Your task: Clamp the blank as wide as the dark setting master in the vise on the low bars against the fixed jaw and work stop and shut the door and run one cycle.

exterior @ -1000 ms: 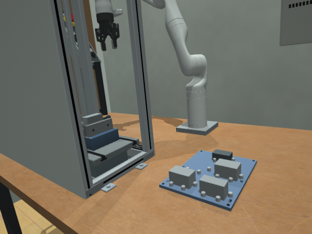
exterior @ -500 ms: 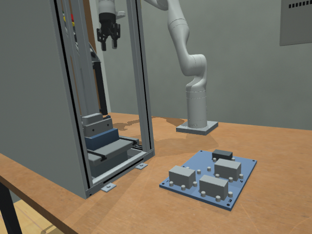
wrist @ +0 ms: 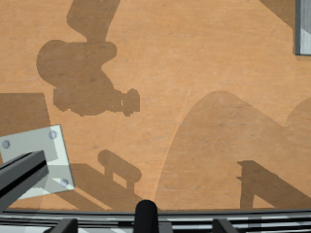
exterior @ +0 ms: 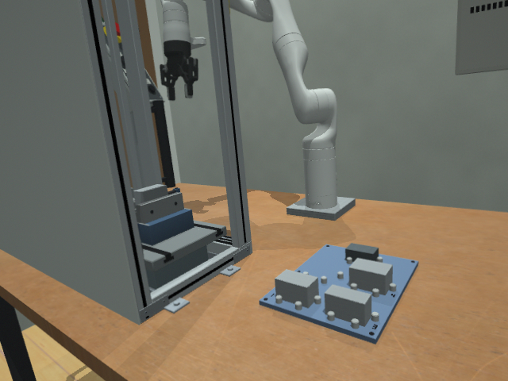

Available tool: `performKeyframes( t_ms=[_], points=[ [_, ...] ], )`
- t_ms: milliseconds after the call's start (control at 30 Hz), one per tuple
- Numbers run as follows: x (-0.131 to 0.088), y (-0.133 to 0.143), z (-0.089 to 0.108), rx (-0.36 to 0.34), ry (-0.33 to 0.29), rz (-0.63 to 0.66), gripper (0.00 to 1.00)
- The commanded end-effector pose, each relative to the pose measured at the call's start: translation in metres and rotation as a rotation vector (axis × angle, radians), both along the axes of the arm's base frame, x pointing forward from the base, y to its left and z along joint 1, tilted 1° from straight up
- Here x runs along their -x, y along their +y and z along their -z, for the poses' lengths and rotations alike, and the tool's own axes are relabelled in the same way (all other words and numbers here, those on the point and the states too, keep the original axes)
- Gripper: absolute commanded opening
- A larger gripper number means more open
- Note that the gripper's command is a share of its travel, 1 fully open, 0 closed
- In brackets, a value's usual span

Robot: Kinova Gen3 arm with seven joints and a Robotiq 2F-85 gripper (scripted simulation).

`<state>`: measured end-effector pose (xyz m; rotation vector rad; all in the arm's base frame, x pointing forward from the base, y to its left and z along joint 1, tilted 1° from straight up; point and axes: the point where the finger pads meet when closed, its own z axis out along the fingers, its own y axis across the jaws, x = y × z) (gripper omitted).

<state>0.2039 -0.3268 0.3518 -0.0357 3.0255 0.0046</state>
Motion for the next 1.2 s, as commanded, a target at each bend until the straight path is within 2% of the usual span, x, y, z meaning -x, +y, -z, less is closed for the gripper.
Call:
performKeyframes(
  t_ms=[0,67,233,633,800,1167],
  points=[
    [0.0,0.0,0.0,0.001,0.0,0.0,0.8],
    [0.0,0.0,0.0,0.001,0.0,0.0,0.8],
    [-0.001,0.0,0.027,0.001,0.0,0.0,0.8],
    [-0.001,0.0,0.027,0.001,0.0,0.0,0.8],
    [-0.031,0.001,0.027,0.001,0.0,0.0,0.8],
    [-0.031,0.001,0.027,0.001,0.0,0.0,0.8]
  ],
)
